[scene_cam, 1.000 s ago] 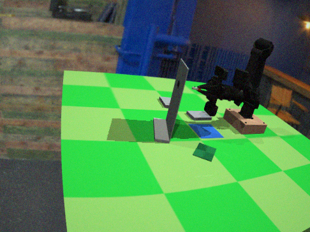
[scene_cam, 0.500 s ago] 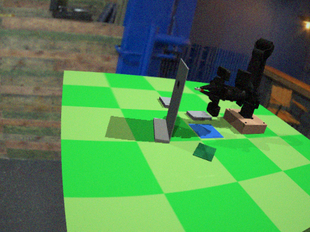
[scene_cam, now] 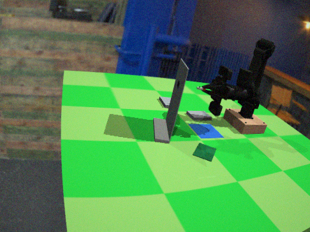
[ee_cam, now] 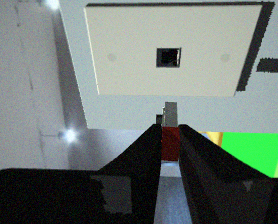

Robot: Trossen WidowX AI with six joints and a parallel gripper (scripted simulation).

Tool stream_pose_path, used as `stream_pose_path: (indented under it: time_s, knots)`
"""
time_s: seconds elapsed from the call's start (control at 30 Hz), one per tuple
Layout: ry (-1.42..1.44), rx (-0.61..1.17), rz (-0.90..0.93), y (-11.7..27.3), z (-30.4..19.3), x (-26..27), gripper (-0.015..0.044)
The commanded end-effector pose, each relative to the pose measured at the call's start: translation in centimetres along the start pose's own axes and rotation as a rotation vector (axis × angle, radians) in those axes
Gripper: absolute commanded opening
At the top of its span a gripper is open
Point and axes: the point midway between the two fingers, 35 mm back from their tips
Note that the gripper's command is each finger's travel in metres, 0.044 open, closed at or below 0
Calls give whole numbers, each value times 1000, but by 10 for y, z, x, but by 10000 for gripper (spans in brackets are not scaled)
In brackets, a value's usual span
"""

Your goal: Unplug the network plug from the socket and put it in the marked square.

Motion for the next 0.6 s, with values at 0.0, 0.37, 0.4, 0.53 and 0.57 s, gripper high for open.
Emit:
stream_pose_path:
  time_s: [0.0,0.37,0.4,0.53,0.57]
  knots:
    - [-5,-1,7,1,-3,7,0]
    - [-6,-2,6,7,-8,25,0]
    - [-6,-2,6,8,-8,27,0]
    - [-7,-2,6,11,-9,34,0]
    - [-7,-2,6,11,-10,35,0]
Point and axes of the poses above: the point midway between the two fingers, 35 mm back from their tips, its own y axis back along the fingers, its own x axis across the jaws, z = x × y, and after that the axes turned 14 degrees about -y, right-handed
